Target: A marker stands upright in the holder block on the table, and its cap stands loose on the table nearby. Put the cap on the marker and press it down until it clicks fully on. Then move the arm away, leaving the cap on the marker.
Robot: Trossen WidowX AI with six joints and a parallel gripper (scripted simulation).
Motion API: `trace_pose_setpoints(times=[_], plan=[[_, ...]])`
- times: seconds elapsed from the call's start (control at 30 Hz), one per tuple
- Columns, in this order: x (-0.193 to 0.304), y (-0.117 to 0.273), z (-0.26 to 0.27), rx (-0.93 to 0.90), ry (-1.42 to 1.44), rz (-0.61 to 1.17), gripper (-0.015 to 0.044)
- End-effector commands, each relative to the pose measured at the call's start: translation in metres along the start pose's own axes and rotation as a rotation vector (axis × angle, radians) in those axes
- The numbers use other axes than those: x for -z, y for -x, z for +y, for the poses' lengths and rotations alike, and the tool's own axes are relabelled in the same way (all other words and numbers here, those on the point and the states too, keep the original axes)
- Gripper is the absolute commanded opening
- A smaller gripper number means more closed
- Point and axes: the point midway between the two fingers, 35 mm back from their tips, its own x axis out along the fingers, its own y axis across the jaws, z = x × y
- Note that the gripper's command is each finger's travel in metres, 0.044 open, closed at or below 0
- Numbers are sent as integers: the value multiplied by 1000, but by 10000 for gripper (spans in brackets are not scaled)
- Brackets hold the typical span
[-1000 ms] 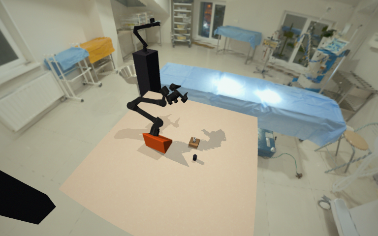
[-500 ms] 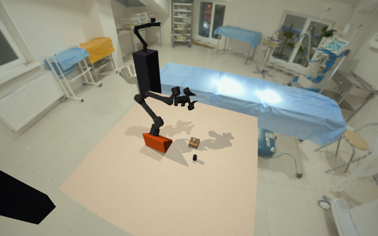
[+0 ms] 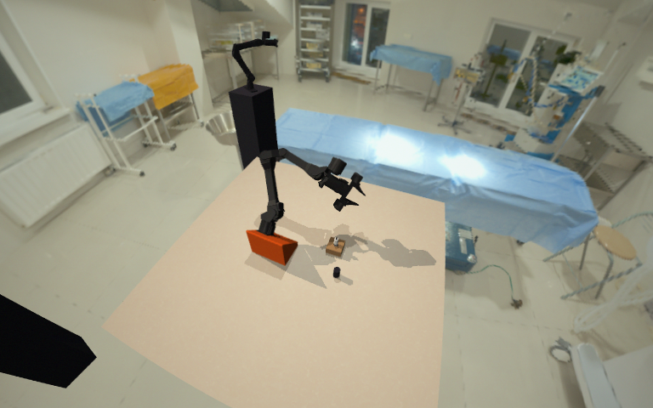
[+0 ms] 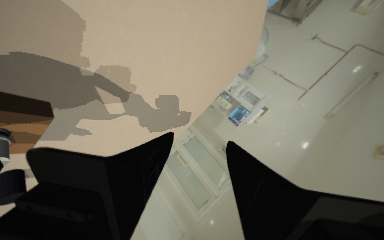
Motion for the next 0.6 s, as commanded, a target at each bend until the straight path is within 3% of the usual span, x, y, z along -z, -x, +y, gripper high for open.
trace_pose_setpoints(times=[0.0,0.23,0.57], plan=[[51,-21,31,-198,-300,104,250],[123,-32,95,-500,-858,303,250],[195,-7,180,-811,-1667,628,250]])
